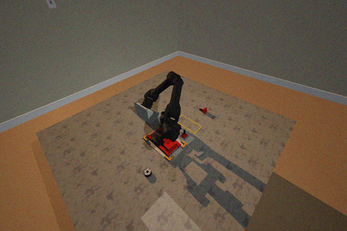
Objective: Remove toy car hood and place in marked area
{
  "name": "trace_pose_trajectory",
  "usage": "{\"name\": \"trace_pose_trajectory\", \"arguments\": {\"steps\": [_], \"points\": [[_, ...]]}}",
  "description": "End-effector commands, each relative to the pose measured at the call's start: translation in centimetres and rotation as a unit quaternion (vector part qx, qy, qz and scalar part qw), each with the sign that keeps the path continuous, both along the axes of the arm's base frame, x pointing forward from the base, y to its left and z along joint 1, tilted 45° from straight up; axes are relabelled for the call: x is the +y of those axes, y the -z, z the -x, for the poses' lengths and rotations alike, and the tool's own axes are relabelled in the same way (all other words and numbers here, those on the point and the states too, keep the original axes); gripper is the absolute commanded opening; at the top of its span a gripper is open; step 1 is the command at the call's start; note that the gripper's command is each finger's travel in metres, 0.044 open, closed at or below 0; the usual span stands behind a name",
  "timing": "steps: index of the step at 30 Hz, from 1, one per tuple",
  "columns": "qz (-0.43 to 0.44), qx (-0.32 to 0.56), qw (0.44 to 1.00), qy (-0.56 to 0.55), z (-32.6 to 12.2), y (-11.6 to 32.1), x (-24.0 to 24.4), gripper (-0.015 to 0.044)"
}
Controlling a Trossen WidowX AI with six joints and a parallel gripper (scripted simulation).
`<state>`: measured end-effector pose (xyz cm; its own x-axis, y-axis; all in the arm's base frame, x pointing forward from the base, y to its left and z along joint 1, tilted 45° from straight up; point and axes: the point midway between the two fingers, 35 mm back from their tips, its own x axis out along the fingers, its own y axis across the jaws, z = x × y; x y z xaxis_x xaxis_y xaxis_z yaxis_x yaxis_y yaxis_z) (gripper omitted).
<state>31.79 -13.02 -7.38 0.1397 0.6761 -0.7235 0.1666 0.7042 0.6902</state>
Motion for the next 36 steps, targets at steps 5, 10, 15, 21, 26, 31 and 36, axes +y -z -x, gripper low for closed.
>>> {"name": "trace_pose_trajectory", "arguments": {"steps": [5,10,15,21,26,31,36], "points": [[0.0,0.0,1.0,0.0,0.0,-0.3,-0.2,0.0065],[0.0,0.0,1.0,0.0,0.1,-0.5,-0.5,0.0],[0.0,0.0,1.0,0.0,0.1,-0.7,-0.7,0.0],[0.001,0.0,1.0,0.0,0.2,-1.0,-1.0,0.0],[0.001,0.0,1.0,0.0,0.2,-1.2,-1.2,0.0],[0.001,0.0,1.0,0.0,0.3,-1.5,-1.4,0.0],[0.001,0.0,1.0,0.0,0.3,-1.7,-1.6,0.0]]}}
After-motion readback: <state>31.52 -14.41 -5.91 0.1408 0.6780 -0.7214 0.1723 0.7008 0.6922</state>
